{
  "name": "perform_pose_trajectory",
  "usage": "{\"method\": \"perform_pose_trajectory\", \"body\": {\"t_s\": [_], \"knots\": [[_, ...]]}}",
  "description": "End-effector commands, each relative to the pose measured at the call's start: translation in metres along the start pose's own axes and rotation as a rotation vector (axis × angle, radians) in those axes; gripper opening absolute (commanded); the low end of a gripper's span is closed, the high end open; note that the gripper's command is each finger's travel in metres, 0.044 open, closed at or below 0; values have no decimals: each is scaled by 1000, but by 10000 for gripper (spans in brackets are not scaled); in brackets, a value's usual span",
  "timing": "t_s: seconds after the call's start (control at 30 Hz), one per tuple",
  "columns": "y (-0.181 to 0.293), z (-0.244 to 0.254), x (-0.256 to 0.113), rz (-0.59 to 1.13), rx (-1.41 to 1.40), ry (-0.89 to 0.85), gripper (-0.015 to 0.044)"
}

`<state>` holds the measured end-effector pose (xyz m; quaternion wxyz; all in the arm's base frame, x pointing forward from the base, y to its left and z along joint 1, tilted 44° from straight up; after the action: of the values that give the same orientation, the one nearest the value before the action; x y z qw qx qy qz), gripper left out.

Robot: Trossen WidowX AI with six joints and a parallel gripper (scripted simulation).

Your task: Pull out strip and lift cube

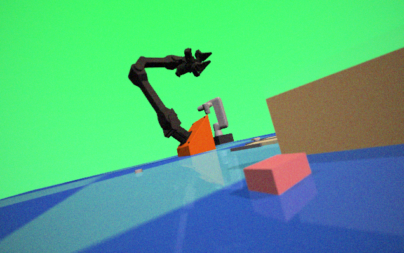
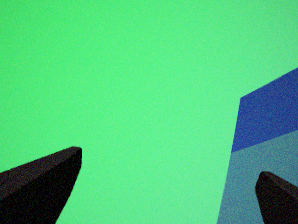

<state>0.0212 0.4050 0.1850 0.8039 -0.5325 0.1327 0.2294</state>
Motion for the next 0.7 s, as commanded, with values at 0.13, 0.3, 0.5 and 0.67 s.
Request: {"method": "perform_pose_trajectory", "body": {"t_s": [0.13,0.3,0.5,0.67], "knots": [[-23,-23,40,-8,-9,95,400],[-52,-48,83,-32,-112,182,400],[-103,-111,142,-46,-294,345,400],[-142,-178,174,-30,-450,491,400]]}}
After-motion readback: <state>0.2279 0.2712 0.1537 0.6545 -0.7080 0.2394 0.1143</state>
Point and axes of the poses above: the point midway between the two fingers, 35 mm back from their tips, its own x axis out along the fingers, its own z axis across the jaws, y = z × x, the point moved 7 cm from there along -x, back along the fingers, and after that the axes turned 9 degrees about x, right-handed, at the moved point
